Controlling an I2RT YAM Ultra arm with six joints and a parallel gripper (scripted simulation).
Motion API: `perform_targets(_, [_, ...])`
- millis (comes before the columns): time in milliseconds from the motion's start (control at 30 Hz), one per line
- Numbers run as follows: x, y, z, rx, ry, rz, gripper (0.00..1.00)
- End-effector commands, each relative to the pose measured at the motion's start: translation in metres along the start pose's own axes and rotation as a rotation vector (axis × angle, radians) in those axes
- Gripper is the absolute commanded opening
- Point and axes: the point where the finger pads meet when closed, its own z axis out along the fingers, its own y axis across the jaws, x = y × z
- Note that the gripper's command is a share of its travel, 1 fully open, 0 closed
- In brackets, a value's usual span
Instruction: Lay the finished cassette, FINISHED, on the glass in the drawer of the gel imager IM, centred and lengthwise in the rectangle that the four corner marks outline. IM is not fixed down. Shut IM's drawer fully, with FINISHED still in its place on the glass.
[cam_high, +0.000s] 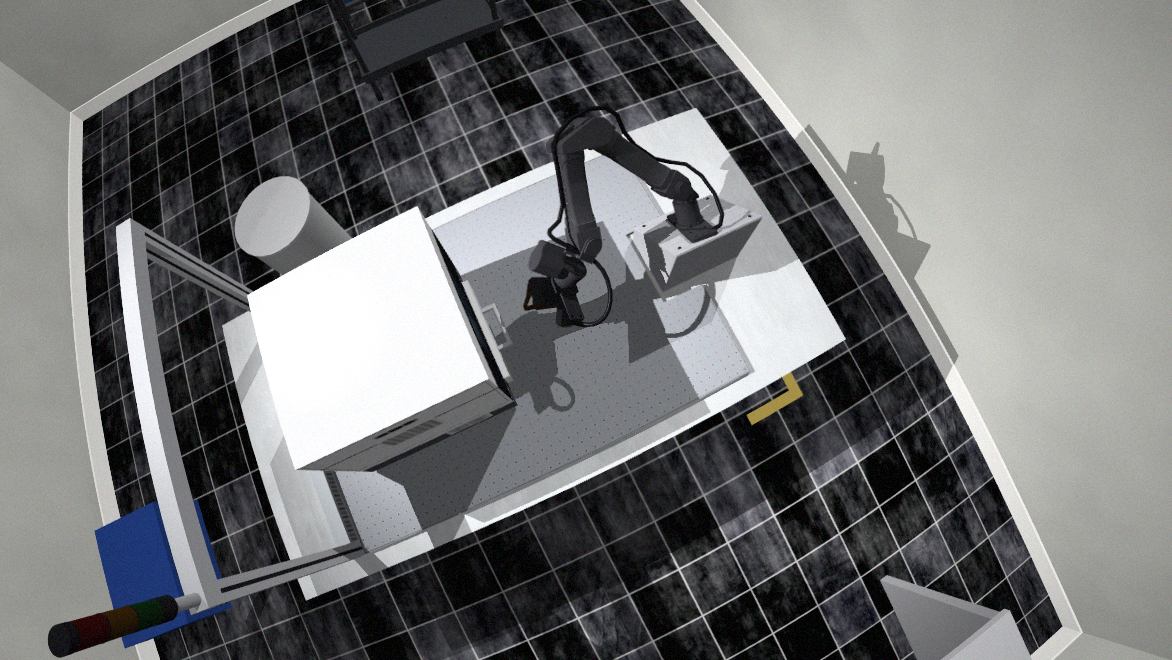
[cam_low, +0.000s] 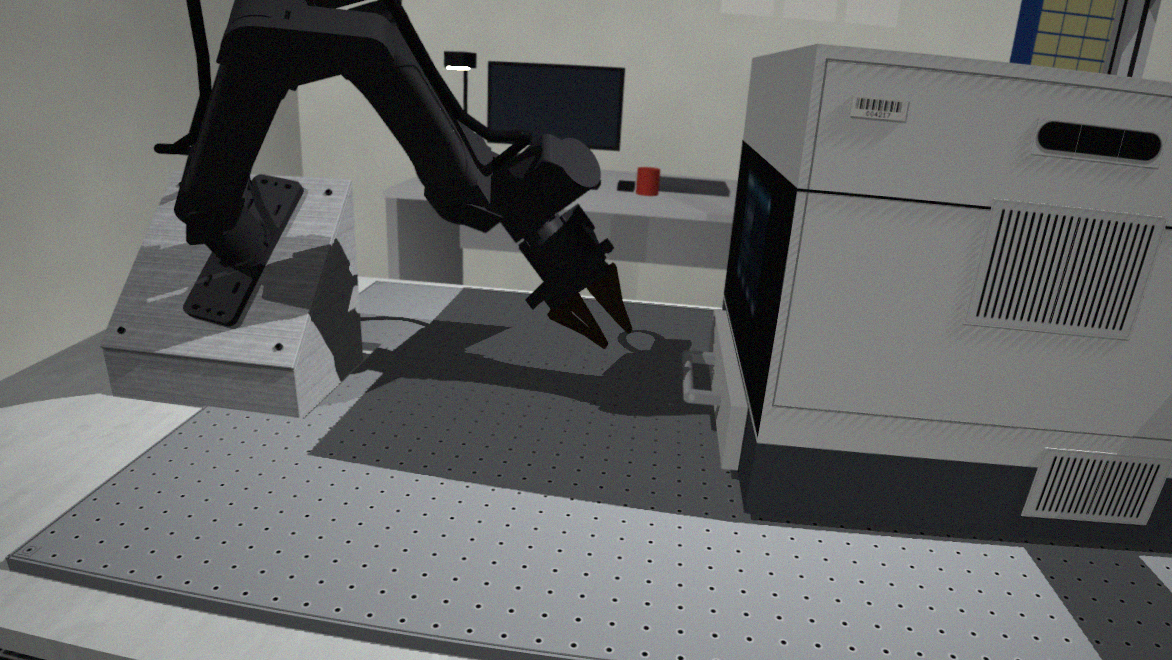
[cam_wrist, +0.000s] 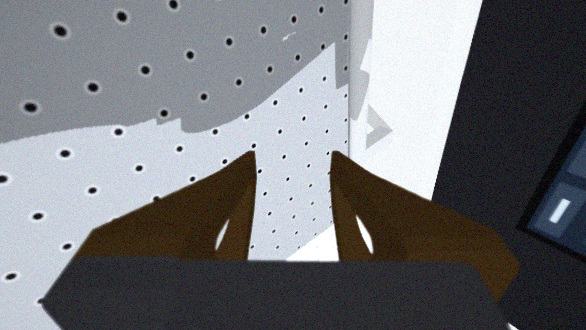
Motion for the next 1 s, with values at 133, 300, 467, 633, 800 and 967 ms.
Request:
perform_targets(133, [0.008, -0.011, -0.029, -0.029, 0.08, 0.259, 0.35])
perform_targets(300, [0.009, 0.007, -0.046, -0.09, 0.134, 0.404, 0.35])
perform_targets(467, [0.011, 0.025, -0.064, -0.151, 0.187, 0.549, 0.35])
perform_targets(633, [0.011, 0.043, -0.081, -0.217, 0.233, 0.695, 0.35])
perform_targets(800, [0.005, 0.065, -0.088, -0.279, 0.269, 0.752, 0.35])
perform_targets(967, [0.008, 0.083, -0.106, -0.342, 0.328, 0.896, 0.35])
